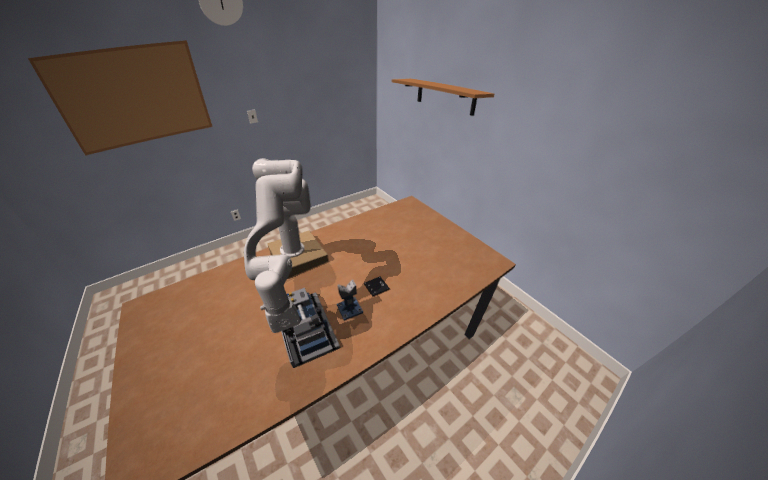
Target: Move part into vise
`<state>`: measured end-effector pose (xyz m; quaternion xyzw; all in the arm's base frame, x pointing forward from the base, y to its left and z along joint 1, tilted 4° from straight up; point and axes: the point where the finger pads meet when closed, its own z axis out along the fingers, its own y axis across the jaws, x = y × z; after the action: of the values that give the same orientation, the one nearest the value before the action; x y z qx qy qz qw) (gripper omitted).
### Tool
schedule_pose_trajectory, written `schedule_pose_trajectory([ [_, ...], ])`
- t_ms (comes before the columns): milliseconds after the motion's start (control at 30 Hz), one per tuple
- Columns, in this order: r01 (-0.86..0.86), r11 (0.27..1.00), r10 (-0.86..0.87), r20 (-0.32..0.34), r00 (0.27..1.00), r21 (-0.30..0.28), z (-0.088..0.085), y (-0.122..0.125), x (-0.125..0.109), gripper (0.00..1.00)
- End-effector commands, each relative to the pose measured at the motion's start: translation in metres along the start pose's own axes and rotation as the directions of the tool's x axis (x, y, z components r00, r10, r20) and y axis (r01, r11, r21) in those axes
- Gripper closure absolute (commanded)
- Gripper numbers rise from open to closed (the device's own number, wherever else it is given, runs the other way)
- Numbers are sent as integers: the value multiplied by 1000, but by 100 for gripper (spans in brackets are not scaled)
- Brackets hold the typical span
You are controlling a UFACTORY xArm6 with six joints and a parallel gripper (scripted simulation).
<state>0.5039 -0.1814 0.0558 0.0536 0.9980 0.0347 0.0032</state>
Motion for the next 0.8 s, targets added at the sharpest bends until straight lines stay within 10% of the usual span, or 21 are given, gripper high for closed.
schedule_pose_trajectory([
  [0,0,1000,0,5,1000,1,-2,0,-2,100],
  [767,0,1000,0,5,1000,1,-2,3,-2,100],
])
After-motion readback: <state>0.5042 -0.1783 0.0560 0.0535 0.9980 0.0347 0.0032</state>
